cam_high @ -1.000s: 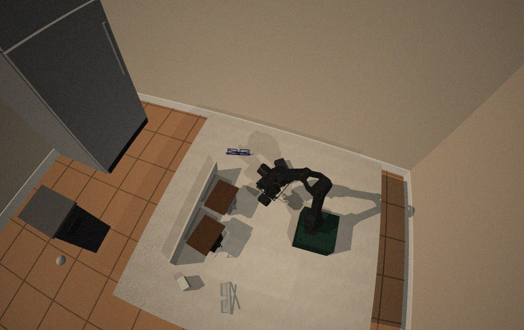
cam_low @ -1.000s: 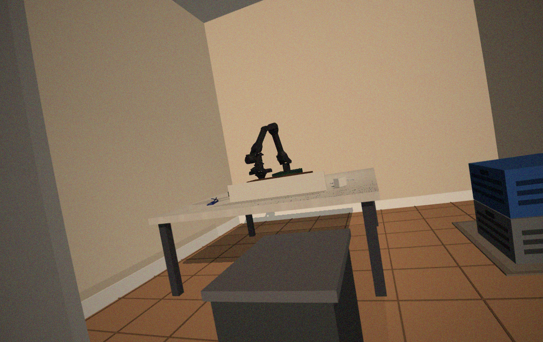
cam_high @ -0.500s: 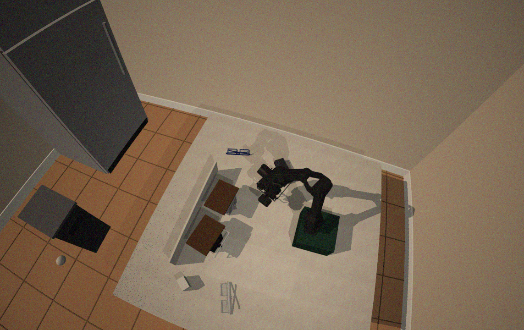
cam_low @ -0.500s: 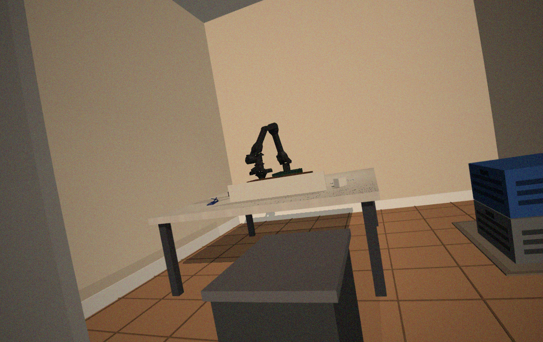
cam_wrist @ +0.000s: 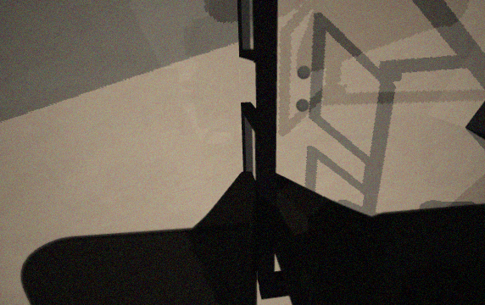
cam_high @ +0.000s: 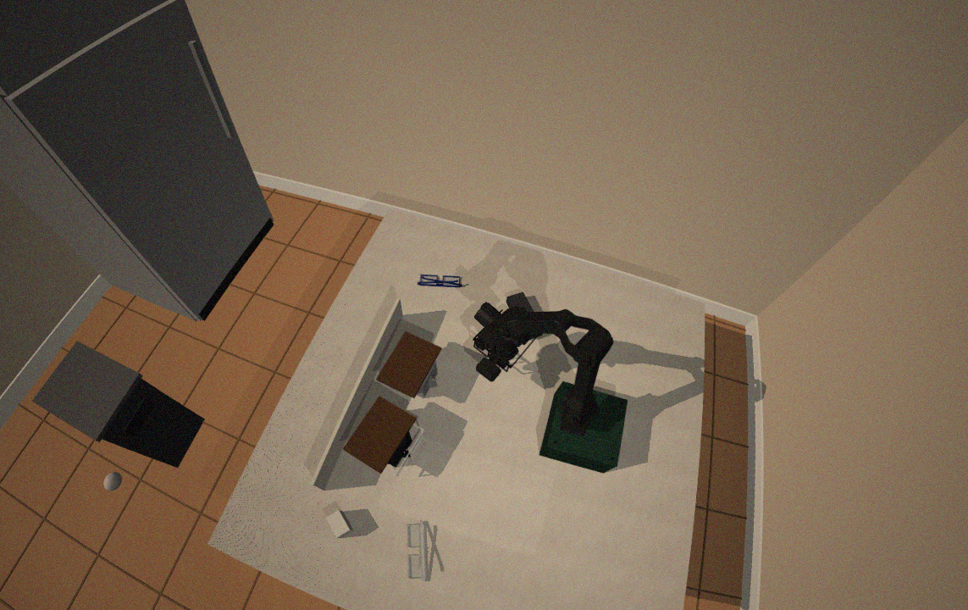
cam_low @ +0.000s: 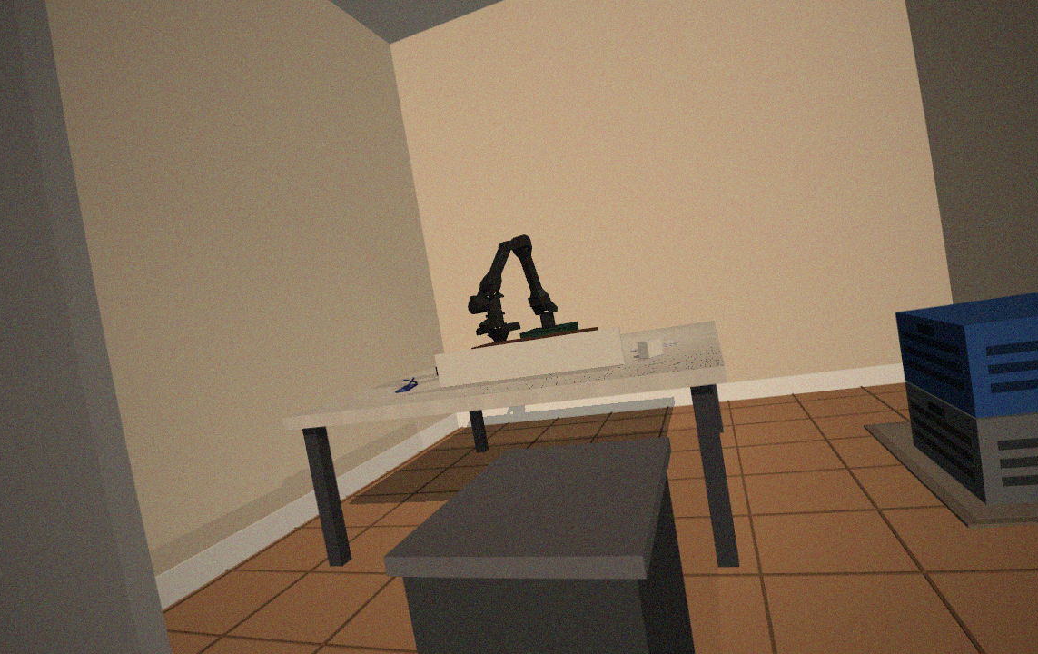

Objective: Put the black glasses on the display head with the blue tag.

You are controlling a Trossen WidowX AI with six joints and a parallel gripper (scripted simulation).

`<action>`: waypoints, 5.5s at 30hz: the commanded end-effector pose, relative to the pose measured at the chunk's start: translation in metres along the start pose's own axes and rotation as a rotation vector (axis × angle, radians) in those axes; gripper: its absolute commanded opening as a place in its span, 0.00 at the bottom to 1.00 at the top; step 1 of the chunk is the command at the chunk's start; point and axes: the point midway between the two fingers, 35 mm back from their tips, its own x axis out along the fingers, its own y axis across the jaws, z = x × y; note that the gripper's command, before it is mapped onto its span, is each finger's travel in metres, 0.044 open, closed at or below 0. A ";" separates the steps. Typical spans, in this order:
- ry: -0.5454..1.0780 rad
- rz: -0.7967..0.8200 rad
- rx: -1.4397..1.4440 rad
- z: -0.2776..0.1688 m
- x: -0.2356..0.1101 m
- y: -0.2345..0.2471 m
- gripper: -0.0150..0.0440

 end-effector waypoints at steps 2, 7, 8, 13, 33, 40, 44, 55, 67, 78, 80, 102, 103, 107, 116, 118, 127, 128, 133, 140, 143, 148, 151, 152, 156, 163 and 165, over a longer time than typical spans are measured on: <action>0.002 0.002 0.005 0.003 0.000 0.000 0.25; 0.002 0.002 0.005 0.006 -0.015 0.000 0.25; 0.002 0.002 0.005 0.007 -0.020 0.000 0.25; 0.001 0.002 0.005 0.009 -0.051 0.000 0.25; -0.051 0.103 -0.306 0.000 -0.068 -0.016 0.25; -0.105 0.147 -0.481 -0.005 -0.073 -0.024 0.25; -0.142 0.165 -0.581 -0.009 -0.076 -0.029 0.25; -0.267 0.186 -0.854 -0.017 -0.086 -0.041 0.25; -0.424 0.149 -1.148 -0.026 -0.097 -0.054 0.25; -0.571 0.051 -1.412 -0.034 -0.109 -0.065 0.25; -0.596 0.026 -1.459 -0.035 -0.111 -0.066 0.25; -0.800 -0.388 -1.954 -0.052 -0.137 -0.087 0.25; -0.805 -0.413 -1.976 -0.053 -0.139 -0.088 0.25; -0.810 -0.451 -2.007 -0.054 -0.141 -0.090 0.25; -0.798 -0.415 -1.973 -0.053 -0.139 -0.090 0.25; -0.798 -0.415 -1.973 -0.053 -0.139 -0.090 0.25; -0.798 -0.415 -1.973 -0.053 -0.139 -0.090 0.25; -0.798 -0.415 -1.973 -0.053 -0.139 -0.090 0.25; -0.798 -0.415 -1.973 -0.053 -0.139 -0.090 0.25; -0.775 -0.323 -1.969 -0.048 -0.132 -0.077 0.25; -0.754 -0.264 -1.966 -0.045 -0.127 -0.069 0.25; -0.710 -0.174 -1.960 -0.041 -0.119 -0.054 0.25; -0.680 -0.125 -1.956 -0.039 -0.115 -0.046 0.25; -0.669 -0.110 -1.955 -0.038 -0.113 -0.043 0.25; -0.622 -0.053 -1.948 -0.036 -0.108 -0.032 0.25; -0.532 0.028 -1.936 -0.034 -0.098 -0.012 0.25; -0.504 0.046 -1.932 -0.034 -0.096 -0.007 0.25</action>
